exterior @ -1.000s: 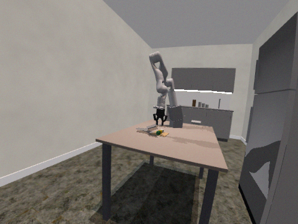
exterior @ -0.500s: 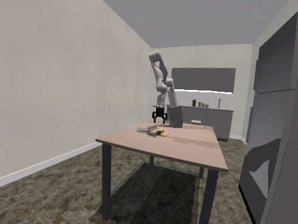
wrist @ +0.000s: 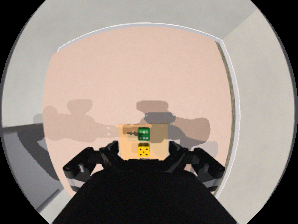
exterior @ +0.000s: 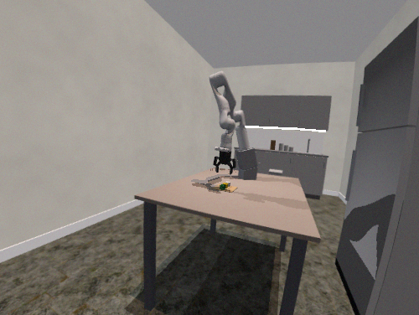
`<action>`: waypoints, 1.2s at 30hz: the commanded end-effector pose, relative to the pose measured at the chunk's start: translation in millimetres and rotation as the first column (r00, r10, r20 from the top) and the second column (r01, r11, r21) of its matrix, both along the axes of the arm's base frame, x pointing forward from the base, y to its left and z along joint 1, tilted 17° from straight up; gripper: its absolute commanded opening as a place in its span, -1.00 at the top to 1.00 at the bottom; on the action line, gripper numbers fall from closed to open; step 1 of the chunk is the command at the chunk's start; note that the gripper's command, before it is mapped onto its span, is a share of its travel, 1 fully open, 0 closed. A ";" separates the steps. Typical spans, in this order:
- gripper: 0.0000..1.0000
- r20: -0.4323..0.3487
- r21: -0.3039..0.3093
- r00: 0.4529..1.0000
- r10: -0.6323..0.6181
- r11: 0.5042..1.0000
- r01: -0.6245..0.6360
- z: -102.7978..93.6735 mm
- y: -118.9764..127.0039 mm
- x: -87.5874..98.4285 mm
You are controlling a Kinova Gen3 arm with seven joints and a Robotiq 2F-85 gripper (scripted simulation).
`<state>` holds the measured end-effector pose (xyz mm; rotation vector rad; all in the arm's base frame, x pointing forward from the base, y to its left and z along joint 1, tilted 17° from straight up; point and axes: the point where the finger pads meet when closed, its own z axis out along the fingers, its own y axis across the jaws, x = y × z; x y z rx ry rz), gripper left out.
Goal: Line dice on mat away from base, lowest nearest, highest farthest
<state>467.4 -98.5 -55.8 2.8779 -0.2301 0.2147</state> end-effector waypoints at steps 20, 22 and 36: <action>-1.00 0.003 0.000 1.000 0.000 1.000 0.000 71.9 19.0 -8.6; -1.00 0.003 0.000 1.000 0.000 1.000 0.000 77.0 20.4 -9.2; -1.00 0.003 0.000 1.000 0.000 1.000 0.000 81.6 21.6 -9.9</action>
